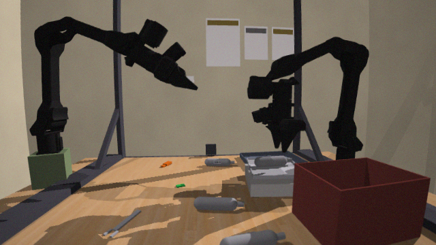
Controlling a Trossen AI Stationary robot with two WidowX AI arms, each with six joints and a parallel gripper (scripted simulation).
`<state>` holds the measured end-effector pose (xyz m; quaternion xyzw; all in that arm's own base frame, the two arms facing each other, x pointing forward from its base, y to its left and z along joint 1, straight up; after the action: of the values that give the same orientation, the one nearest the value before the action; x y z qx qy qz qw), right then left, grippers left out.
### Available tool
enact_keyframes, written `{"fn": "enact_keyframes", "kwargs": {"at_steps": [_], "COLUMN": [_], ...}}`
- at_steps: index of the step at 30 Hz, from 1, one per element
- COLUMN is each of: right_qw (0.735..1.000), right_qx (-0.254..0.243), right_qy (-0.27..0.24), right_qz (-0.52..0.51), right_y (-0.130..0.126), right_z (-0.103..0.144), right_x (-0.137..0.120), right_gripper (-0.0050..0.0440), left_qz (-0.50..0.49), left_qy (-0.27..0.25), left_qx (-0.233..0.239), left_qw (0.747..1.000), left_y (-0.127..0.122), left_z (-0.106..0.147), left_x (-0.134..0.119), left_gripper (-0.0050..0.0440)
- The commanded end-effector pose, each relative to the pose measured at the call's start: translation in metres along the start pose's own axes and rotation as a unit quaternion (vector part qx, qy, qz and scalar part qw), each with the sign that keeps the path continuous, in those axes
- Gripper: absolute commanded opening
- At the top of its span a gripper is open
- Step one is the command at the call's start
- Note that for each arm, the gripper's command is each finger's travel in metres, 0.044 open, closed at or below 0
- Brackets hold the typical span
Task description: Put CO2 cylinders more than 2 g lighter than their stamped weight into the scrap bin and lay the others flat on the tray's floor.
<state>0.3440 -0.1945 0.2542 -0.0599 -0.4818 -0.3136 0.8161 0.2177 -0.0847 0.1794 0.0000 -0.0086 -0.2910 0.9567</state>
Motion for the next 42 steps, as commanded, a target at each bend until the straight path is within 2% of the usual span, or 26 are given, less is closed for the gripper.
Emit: {"fn": "enact_keyframes", "kwargs": {"at_steps": [1, 5, 31, 33, 34, 35, 37, 38, 42], "right_qw": [1.0, 1.0, 1.0, 1.0, 1.0, 1.0, 1.0, 1.0, 1.0], "right_qx": [0.002, 0.002, 0.002, 0.002, 0.002, 0.002, 0.002, 0.002, 0.002], "right_qy": [-0.015, -0.015, -0.015, -0.015, -0.015, -0.015, -0.015, -0.015, -0.015], "right_qz": [-0.001, -0.001, -0.001, -0.001, -0.001, -0.001, -0.001, -0.001, -0.001], "right_y": [0.002, 0.002, 0.002, 0.002, 0.002, 0.002, 0.002, 0.002, 0.002], "right_z": [0.007, 0.007, 0.007, 0.007, 0.007, 0.007, 0.007, 0.007, 0.007], "right_x": [0.009, 0.009, 0.009, 0.009, 0.009, 0.009, 0.009, 0.009, 0.009], "right_gripper": [0.044, 0.044, 0.044, 0.044, 0.044, 0.044, 0.044, 0.044, 0.044], "left_qz": [-0.002, -0.001, -0.001, -0.001, -0.001, -0.001, -0.001, -0.001, -0.001], "left_qy": [-0.003, 0.008, 0.008, 0.008, 0.007, 0.005, -0.001, -0.001, -0.001], "left_qx": [-0.001, -0.003, -0.003, -0.003, -0.003, -0.003, 0.0, 0.0, 0.0], "left_qw": [1.0, 1.0, 1.0, 1.0, 1.0, 1.0, 1.0, 1.0, 1.0], "left_y": [0.0, 0.0, -0.001, -0.001, 0.0, 0.0, 0.0, 0.0, 0.0], "left_z": [0.001, -0.01, -0.039, -0.039, -0.039, -0.038, -0.034, -0.034, -0.034], "left_x": [0.008, 0.004, 0.004, 0.004, 0.004, 0.004, 0.005, 0.005, 0.005], "left_gripper": [0.0253, 0.0253, 0.0253, 0.0213, 0.0213, 0.0193, 0.0193, 0.0173, 0.0173]}}
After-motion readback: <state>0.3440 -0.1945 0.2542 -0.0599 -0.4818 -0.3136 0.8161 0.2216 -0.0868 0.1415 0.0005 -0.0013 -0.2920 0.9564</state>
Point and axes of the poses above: on each arm, the point midway between the two fingers, 35 mm back from their tips, its own z axis back along the fingers, its own y axis across the jaws, x = y × z, the point moved 8 cm from there along z, back along the fingers, and after that the axes turned 14 degrees about -z, right-handed, at the moved point
